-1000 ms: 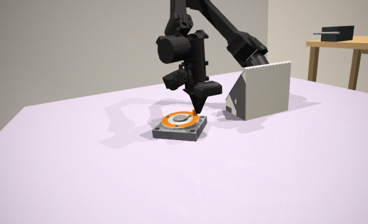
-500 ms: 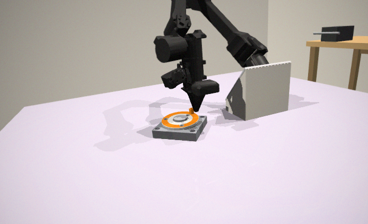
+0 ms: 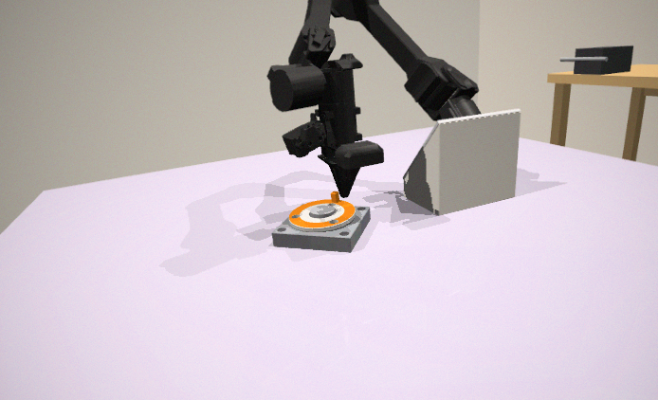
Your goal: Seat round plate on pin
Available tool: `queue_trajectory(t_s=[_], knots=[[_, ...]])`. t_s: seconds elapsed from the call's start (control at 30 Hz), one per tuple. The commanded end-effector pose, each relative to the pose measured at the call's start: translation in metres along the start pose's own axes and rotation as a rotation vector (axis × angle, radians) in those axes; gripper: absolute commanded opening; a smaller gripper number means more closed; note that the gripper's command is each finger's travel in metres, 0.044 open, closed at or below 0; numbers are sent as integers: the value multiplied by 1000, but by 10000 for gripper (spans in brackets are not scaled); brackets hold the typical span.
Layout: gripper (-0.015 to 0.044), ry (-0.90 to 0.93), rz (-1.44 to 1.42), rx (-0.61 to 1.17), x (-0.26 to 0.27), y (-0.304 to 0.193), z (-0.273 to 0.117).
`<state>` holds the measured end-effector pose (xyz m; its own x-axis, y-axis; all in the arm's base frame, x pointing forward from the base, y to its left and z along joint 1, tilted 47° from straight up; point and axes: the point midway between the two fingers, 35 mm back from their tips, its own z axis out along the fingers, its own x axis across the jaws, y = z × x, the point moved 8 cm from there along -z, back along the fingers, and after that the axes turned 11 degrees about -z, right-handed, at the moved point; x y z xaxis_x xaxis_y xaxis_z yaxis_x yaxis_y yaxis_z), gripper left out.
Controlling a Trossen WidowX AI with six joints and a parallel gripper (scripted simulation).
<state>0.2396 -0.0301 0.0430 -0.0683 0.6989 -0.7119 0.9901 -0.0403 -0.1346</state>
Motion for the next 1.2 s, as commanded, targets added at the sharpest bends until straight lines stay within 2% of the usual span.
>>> queue_trajectory(t_s=[0.0,0.2,0.5,1.17], knots=[[0,-6,3,-6,-6,2,-1],[0,-5,3,-7,-8,3,-3],[0,-4,3,-7,-5,0,-43],[0,-10,-7,-5,-4,1,-35]])
